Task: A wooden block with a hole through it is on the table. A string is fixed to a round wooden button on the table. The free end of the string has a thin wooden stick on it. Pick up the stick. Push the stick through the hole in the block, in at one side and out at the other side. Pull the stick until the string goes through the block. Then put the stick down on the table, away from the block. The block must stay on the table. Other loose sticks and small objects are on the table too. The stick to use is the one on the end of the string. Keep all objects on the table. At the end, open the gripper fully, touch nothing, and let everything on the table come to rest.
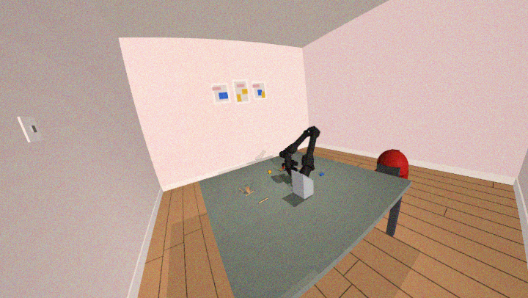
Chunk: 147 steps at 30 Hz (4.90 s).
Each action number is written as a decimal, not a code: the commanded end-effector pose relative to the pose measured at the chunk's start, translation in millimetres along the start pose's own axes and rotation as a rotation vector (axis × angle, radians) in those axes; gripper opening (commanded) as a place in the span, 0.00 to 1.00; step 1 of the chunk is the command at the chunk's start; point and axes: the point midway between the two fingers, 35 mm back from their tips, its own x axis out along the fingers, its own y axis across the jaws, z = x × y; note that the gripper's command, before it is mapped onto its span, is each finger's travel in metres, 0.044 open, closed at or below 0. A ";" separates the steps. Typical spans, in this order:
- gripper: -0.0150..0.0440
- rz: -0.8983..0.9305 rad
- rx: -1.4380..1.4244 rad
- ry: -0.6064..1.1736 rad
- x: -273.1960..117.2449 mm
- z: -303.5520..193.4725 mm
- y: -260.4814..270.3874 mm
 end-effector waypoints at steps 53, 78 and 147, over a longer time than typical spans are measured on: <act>0.25 0.015 -0.036 -0.023 0.6 -45.8 -2.1; 0.25 0.026 -0.065 -0.022 -0.6 -74.4 -4.0; 0.25 -0.001 -0.091 -0.023 8.2 -108.9 -9.1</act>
